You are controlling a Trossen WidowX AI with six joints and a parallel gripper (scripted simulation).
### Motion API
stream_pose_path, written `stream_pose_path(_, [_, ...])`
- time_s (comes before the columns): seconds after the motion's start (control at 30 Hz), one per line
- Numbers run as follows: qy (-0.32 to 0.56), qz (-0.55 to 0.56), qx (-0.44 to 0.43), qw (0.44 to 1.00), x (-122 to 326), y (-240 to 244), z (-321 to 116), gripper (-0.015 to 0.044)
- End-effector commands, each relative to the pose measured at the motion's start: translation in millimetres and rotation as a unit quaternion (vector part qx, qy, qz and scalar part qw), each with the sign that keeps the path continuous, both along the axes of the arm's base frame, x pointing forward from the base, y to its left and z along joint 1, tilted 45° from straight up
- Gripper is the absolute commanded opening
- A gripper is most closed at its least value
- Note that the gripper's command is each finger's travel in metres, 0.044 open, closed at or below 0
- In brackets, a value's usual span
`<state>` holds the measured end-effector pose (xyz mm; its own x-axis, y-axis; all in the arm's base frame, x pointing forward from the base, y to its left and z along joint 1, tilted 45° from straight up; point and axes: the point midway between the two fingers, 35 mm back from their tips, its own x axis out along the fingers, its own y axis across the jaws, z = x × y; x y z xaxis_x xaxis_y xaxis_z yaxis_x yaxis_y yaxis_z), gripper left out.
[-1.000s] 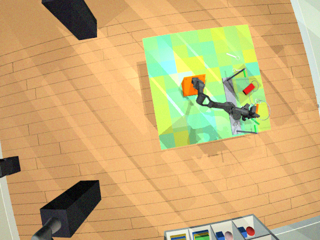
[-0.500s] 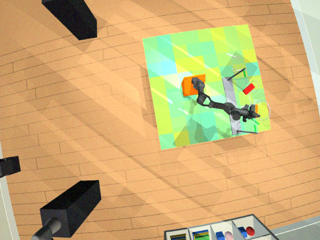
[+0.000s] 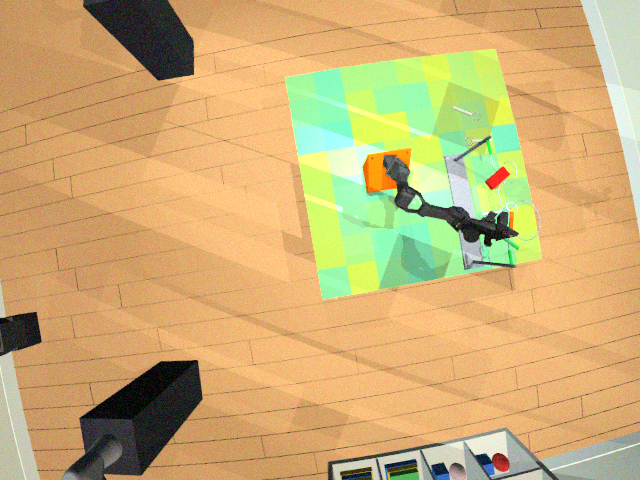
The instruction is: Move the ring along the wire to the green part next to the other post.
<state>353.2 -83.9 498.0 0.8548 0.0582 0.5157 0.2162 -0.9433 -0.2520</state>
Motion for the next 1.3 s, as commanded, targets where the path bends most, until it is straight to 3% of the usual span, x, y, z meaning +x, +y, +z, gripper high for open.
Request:
stream_pose_path(0.0, [0.003, 0.004, 0.017, 1.000, 2, -8, -3, -0.0150])
stream_pose_path(0.63, [0.020, 0.008, 0.195, 0.981, 8, -56, -32, -0.0150])
stream_pose_path(1.27, [0.043, 0.011, 0.417, 0.908, 14, -95, -89, -0.0150])
